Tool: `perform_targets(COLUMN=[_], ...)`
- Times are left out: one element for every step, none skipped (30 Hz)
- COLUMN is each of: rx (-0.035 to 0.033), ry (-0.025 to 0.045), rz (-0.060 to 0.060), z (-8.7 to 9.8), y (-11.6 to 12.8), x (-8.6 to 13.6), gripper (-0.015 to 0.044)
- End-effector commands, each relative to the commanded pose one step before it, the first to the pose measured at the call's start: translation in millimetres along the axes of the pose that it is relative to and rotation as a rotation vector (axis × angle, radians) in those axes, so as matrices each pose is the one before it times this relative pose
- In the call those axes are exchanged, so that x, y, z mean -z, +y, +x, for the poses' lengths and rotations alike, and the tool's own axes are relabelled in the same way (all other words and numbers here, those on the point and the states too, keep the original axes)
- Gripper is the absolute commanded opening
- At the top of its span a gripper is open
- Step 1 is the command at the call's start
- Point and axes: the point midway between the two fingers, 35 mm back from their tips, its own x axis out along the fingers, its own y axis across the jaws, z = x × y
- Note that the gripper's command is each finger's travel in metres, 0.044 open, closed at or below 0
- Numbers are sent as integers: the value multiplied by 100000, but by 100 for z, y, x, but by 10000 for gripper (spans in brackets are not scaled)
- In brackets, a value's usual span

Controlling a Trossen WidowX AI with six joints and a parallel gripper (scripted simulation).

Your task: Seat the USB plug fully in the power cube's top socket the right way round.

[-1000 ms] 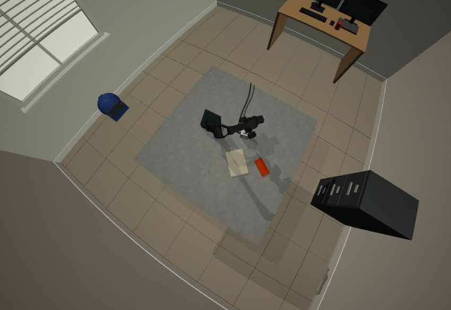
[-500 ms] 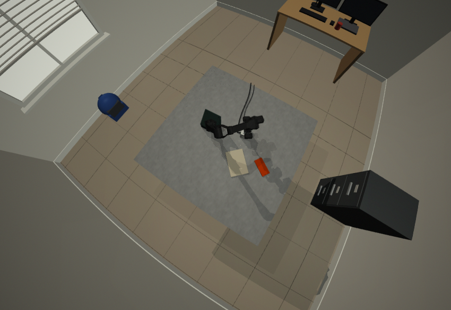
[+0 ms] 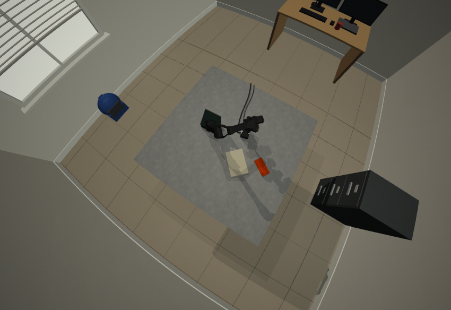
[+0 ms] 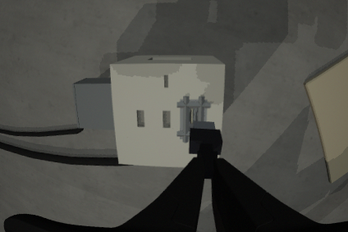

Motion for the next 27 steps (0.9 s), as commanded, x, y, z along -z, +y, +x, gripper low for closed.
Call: perform_targets(rx=[2, 0, 0, 0, 0, 0, 0, 0, 0, 0, 0, 0, 0, 0, 0, 0, 0, 0, 0, 0, 0, 0, 0, 0, 0, 0, 0], ry=[18, 0, 0, 0, 0, 0, 0, 0, 0, 0, 0, 0, 0, 0, 0, 0, 0, 0, 0, 0, 0, 0, 0, 0, 0, 0, 0], rz=[11564, 2618, 2618, 2618, 2618, 2618, 2618, 2618, 2618, 2618, 2618, 2618, 2618, 2618, 2618, 2618, 2618, 2618, 2618, 2618, 2618, 2618, 2618, 2618, 2618, 2618, 2618], z=[7, 0, 0, 0, 0, 0, 0, 0, 0, 0, 0, 0, 0, 0, 0, 0, 0, 0, 0, 0, 0, 0, 0, 0, 0, 0, 0], y=[3, 0, 0, 0, 0, 0, 0, 0, 0, 0, 0, 0, 0, 0, 0, 0, 0, 0, 0, 0, 0, 0, 0, 0, 0, 0, 0], x=[11, 0, 0, 0, 0, 0, 0, 0, 0, 0, 0, 0, 0, 0, 0, 0, 0, 0, 0, 0, 0, 0, 0, 0, 0, 0, 0], gripper=[0, 0, 0, 0, 0, 0, 0, 0, 0, 0, 0, 0, 0, 0, 0, 0, 0, 0, 0, 0, 0, 0, 0, 0, 0, 0, 0])
